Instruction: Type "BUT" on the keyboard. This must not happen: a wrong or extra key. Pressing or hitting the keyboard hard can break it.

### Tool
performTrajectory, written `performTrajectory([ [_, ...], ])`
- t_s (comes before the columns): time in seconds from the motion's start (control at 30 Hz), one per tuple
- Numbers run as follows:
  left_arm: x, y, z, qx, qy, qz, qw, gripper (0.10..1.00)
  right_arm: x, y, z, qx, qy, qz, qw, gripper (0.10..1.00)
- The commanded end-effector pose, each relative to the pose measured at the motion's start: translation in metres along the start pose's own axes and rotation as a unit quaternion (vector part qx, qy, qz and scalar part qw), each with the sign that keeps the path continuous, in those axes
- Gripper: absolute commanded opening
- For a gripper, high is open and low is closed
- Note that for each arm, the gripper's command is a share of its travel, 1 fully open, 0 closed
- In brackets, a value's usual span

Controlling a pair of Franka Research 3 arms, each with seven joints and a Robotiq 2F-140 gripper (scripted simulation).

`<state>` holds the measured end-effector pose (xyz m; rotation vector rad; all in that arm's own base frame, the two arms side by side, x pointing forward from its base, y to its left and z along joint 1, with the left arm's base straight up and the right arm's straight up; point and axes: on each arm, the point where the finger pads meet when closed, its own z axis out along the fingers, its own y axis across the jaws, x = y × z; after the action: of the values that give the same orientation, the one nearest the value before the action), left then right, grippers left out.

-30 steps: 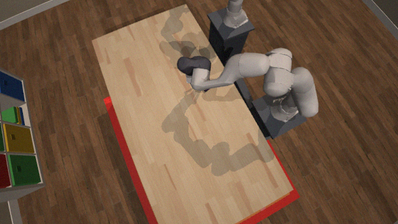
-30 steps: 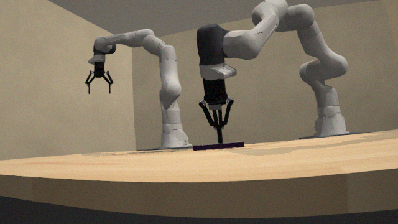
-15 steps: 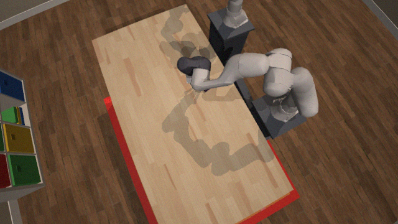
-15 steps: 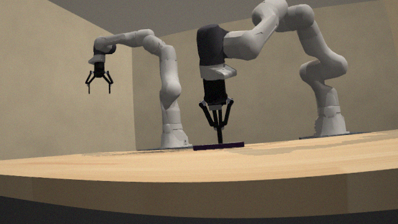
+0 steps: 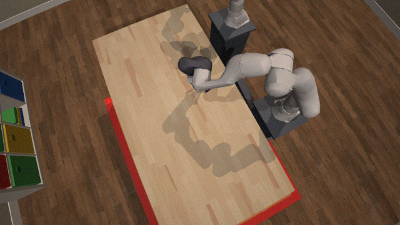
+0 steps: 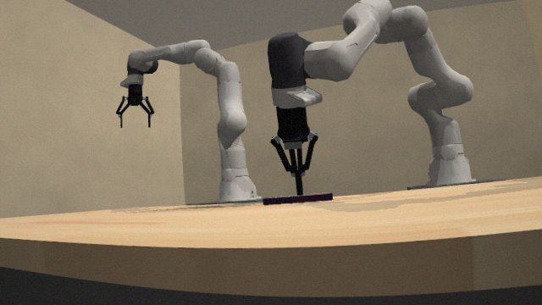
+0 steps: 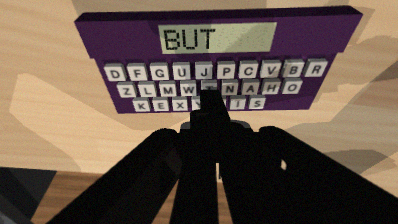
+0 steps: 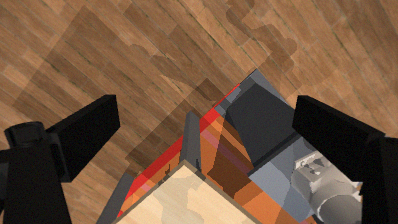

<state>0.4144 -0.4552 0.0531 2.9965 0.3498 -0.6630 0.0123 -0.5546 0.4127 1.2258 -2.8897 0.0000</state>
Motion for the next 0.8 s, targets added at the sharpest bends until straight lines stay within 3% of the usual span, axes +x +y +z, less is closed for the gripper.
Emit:
performTrajectory([
  [0.0,-0.003,0.000,-0.006,0.000,0.000,-0.003,1.0000,0.099,0.000,0.001,0.000,0.001,-0.001,-0.002,1.0000,1.000],
  [0.37,-0.004,0.000,-0.009,0.000,0.000,-0.003,1.0000,0.099,0.000,0.001,0.000,0.001,-0.001,-0.002,1.0000,1.000],
  [0.77,-0.012,0.000,-0.025,0.000,0.000,-0.003,1.0000,0.099,0.000,0.001,0.000,0.001,-0.001,-0.002,1.0000,1.000],
])
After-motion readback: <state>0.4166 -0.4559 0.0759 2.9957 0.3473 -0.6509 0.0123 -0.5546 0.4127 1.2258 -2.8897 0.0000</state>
